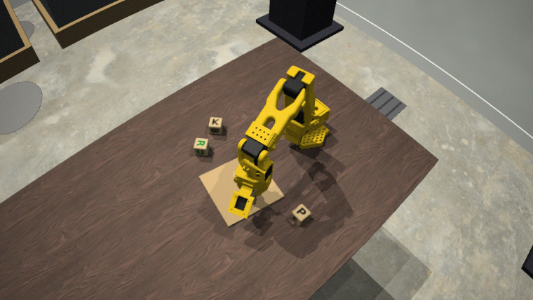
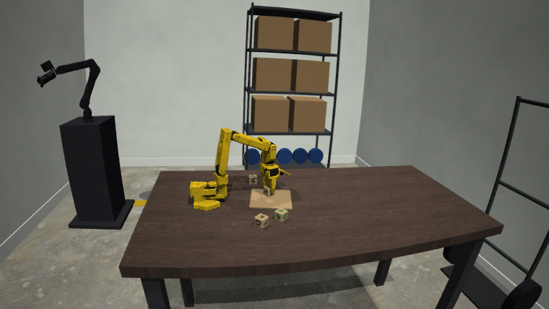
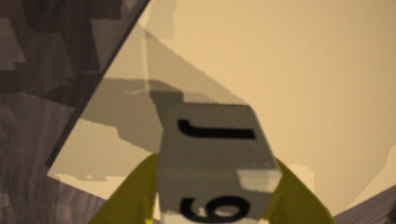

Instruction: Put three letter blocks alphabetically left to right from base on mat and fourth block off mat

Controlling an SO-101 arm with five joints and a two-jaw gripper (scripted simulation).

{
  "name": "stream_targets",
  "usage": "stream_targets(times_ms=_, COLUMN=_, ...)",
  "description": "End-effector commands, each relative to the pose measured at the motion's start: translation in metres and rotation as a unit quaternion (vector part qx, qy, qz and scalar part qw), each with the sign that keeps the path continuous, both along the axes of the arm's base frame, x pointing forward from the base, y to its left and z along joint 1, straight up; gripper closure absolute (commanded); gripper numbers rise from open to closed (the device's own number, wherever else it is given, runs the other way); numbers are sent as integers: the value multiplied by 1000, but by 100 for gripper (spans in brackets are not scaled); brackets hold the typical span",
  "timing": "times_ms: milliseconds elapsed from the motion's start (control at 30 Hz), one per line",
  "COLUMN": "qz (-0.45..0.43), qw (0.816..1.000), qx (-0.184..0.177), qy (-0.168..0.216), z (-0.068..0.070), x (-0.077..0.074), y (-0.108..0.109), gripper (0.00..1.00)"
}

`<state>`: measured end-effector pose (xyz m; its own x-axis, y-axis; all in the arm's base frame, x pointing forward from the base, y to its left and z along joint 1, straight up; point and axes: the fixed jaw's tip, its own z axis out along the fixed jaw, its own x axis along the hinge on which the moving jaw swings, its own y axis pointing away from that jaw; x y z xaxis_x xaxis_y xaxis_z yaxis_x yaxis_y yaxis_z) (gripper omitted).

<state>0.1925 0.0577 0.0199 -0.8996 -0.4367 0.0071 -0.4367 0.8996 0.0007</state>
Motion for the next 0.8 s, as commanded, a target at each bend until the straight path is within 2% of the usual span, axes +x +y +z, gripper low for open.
stream_targets(times_ms=0, qz=-2, qw=998, qx=14, qy=-56, z=18, x=17, y=2, gripper=98)
stream_targets(times_ms=367, qz=-2, qw=998, qx=14, qy=-56, z=19, x=17, y=2, gripper=100)
stream_targets(times_ms=500, qz=-2, qw=998, qx=15, qy=-56, z=26, x=17, y=3, gripper=100)
stream_targets(times_ms=700, qz=-2, qw=998, qx=15, qy=-56, z=43, x=15, y=4, gripper=100)
stream_targets(times_ms=767, qz=-2, qw=998, qx=15, qy=-56, z=43, x=15, y=4, gripper=100)
